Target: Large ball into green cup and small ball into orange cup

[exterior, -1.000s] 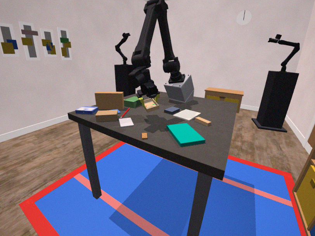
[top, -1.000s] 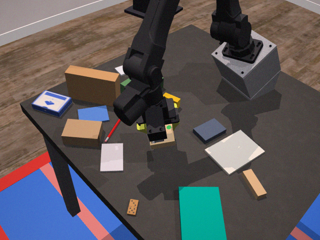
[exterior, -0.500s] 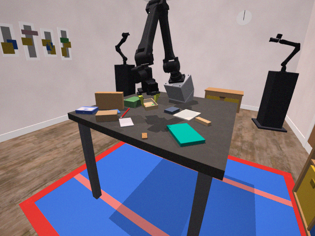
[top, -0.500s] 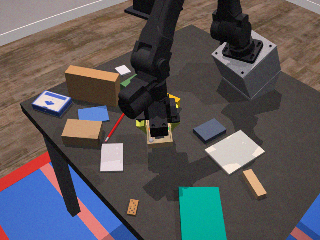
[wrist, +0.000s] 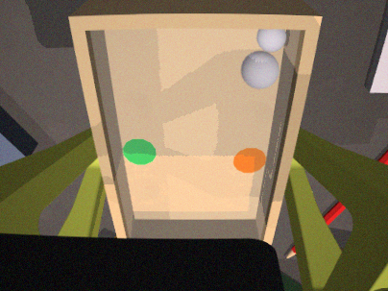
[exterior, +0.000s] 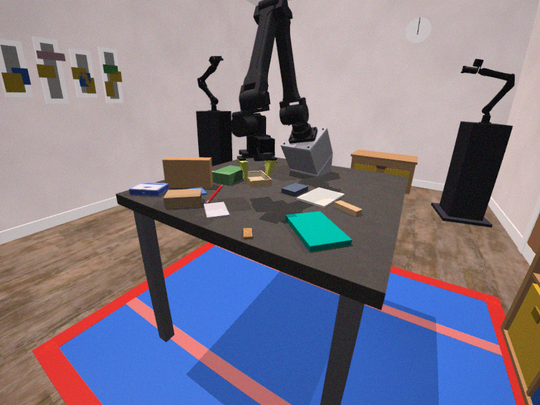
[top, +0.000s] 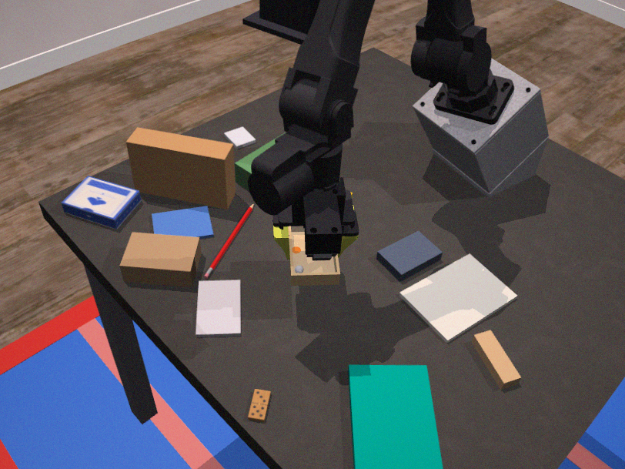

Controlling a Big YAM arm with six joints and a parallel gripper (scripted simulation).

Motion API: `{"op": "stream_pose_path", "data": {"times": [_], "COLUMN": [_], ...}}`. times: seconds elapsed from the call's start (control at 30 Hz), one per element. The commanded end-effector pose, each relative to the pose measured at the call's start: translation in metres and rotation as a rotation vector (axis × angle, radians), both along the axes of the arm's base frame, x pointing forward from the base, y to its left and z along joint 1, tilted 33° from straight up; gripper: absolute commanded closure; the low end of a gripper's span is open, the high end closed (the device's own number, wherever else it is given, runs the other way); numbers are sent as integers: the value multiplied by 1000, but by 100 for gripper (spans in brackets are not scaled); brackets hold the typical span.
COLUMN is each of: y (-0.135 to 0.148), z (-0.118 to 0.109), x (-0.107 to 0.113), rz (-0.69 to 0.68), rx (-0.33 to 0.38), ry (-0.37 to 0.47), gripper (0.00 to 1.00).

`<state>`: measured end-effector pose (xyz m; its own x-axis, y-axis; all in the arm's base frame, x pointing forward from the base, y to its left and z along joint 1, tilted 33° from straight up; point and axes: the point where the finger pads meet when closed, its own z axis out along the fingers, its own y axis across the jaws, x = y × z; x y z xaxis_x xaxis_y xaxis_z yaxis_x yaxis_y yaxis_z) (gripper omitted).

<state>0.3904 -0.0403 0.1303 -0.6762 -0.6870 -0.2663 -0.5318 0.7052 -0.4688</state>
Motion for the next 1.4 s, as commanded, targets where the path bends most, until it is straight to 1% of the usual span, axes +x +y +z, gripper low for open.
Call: {"op": "stream_pose_path", "data": {"times": [0.0, 0.07, 0.1, 0.13, 0.2, 0.27, 0.37, 0.47, 0.5, 0.53, 0.57, 0.6, 0.67, 0.73, 0.77, 0.8, 0.83, 1.03, 1.07, 1.1, 1.13, 1.17, 1.2, 1.23, 1.3, 1.33, 1.37], "y": [3, 3, 6, 6, 6, 4, -3, -3, -3, -3, -2, -2, 4, 5, 5, -3, -3, -3, 5, 5, 5, 5, 5, 5, 6, 6, 2], "z": [10, 12, 10, 12, 7, 10, 10, 11, 11, 9, 11, 11, 12, 10, 11, 12, 12, 11, 15, 15, 15, 20, 22, 18, 15, 15, 25], "x": [8, 8, 3, 3, 1, 3, 1, 1, 1, 0, 2, 2, 5, 3, 5, 2, 2, 2, 13, 13, 13, 13, 12, 13, 13, 13, 15], "rz": [21, 22, 9, 18, 4, 1, -3, -1, 11, 8, 11, 14, 25, 27, 26, 15, 23, 27, 40, 30, 19, 13, 9, 6, 0, -1, -10], "rx": [-10, -10, -18, -20, -18, -17, -14, -15, -2, -7, -7, -3, -10, -10, -14, 1, 9, 13, 5, 5, 5, -1, -7, -10, -15, -17, -18], "ry": [-15, -18, -43, -47, -28, -45, -36, -40, -20, -17, -40, -44, -19, -33, -21, -50, -63, -62, -29, -29, -35, -71, -78, -42, -22, -24, -61], "gripper": [31, 31, 31, 31, 31, 31, 31, 31, 31, 31, 31, 31, 31, 31, 31, 31, 31, 31, 31, 31, 31, 31, 31, 31, 31, 31, 31]}}
